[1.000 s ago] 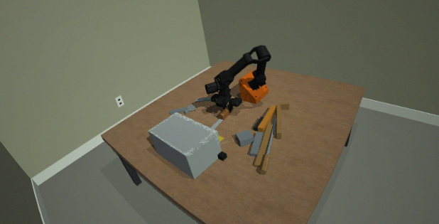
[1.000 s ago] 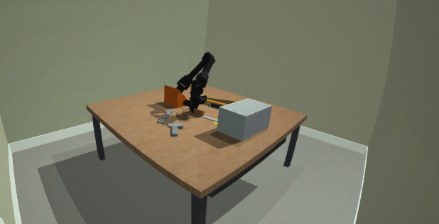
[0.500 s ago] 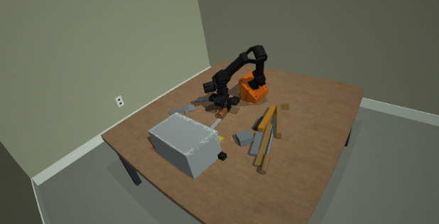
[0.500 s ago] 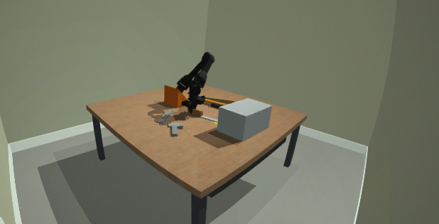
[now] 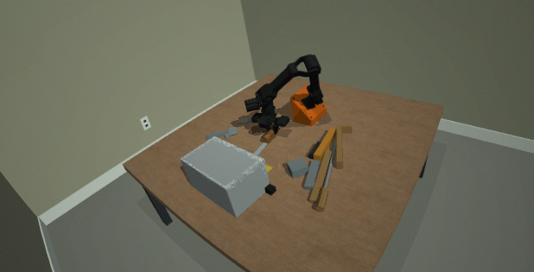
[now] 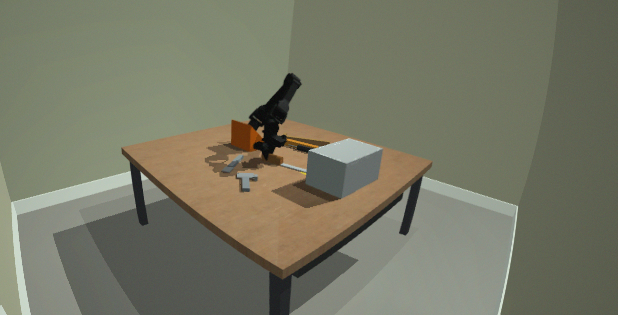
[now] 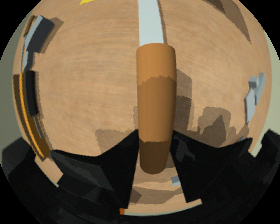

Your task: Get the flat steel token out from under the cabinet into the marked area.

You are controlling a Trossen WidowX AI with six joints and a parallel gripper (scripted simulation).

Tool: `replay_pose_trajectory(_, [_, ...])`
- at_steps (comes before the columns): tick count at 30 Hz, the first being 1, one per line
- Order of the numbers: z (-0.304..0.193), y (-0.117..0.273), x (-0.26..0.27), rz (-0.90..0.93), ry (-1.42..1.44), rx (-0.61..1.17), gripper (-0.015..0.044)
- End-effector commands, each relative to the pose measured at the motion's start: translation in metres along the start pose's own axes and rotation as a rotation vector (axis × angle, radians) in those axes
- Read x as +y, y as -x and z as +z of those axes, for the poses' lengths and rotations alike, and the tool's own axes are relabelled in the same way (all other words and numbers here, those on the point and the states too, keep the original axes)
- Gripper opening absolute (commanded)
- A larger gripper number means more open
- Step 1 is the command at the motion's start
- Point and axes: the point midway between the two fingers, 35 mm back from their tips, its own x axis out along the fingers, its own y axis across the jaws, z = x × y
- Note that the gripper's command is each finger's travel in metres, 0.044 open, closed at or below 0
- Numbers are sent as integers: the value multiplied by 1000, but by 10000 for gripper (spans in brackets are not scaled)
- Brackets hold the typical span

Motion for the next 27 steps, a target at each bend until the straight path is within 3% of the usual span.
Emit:
replay_pose_trajectory(1, [0, 2, -6, -7, 2, -2, 0])
replay_pose_trajectory(20, [-5, 2, -25, -8, 14, -1, 0])
replay_pose_trajectory(27, [-5, 1, -22, -2, 14, 1, 184])
